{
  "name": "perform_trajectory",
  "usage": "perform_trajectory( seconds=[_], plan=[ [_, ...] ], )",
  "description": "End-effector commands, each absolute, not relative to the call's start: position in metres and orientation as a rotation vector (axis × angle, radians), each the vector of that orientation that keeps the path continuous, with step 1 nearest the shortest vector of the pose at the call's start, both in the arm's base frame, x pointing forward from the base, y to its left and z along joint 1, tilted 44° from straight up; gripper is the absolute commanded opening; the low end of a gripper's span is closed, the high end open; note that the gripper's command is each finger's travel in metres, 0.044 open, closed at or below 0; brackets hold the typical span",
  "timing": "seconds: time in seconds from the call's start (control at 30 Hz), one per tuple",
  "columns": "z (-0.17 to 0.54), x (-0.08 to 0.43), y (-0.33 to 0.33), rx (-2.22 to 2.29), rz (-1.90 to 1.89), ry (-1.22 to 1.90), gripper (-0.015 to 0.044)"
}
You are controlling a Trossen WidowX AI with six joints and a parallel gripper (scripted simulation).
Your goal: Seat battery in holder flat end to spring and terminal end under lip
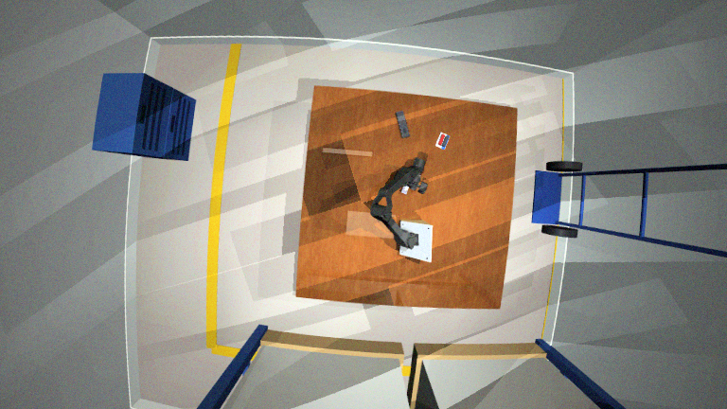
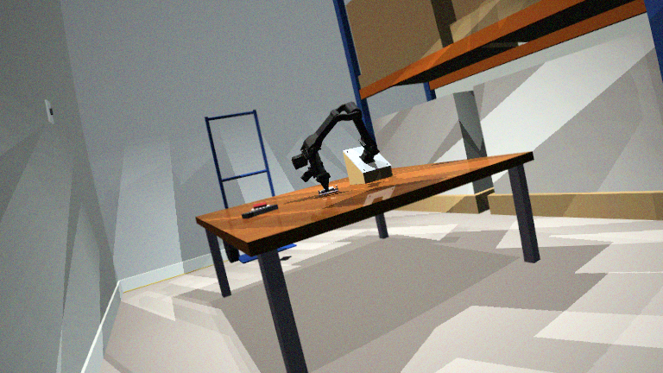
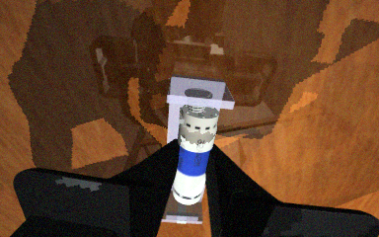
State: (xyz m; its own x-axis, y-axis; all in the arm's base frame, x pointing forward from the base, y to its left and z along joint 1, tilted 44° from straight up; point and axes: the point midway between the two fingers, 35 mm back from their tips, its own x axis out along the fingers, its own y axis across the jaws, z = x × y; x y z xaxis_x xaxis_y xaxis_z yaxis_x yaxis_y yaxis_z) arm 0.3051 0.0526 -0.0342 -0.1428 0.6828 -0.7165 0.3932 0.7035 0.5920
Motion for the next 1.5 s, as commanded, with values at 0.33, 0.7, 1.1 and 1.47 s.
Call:
perform_trajectory(
  seconds=[0.33,0.7,1.1,1.47],
  plan=[
    [-0.034,0.304,0.055,0.857,0.282,1.706,0.0064],
    [-0.032,0.299,0.057,0.859,0.278,1.698,0.0064],
    [-0.030,0.292,0.060,0.861,0.274,1.688,0.0064],
    [-0.030,0.292,0.060,0.862,0.273,1.685,0.0090]
  ],
)
